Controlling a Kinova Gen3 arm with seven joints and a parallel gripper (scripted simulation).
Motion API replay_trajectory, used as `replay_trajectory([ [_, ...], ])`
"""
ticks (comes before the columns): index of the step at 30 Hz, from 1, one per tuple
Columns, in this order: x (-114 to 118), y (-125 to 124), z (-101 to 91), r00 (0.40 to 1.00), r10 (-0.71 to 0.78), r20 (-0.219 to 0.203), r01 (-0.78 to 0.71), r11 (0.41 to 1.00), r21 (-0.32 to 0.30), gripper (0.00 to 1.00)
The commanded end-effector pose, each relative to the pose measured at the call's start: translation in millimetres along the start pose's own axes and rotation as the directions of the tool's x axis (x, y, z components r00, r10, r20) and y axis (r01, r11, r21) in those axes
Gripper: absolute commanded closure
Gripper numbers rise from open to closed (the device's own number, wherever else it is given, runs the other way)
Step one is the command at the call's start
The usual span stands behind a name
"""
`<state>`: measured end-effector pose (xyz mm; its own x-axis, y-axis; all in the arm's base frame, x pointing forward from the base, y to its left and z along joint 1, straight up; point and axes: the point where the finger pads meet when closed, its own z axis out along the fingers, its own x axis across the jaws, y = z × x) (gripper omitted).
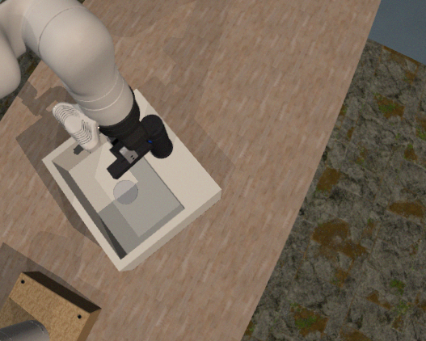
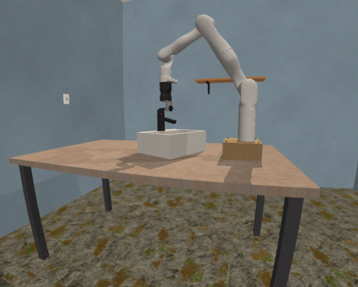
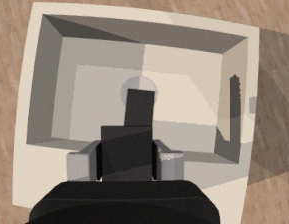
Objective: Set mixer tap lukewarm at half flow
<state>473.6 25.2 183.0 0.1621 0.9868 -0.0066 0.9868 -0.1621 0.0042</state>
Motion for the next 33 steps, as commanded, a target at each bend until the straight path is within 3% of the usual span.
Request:
replay_trajectory([
  [1, 5.3, 2.1, 0.6, 1.0, 0.025, -0.002, -0.025, 1.0, -0.003, 1.0],
  [9, 9.6, 1.9, 0.5, 0.996, 0.087, -0.003, -0.087, 0.996, -0.002, 1.0],
  [33, 9.8, 1.6, 0.6, 0.996, 0.09, -0.002, -0.09, 0.996, -0.001, 1.0],
])
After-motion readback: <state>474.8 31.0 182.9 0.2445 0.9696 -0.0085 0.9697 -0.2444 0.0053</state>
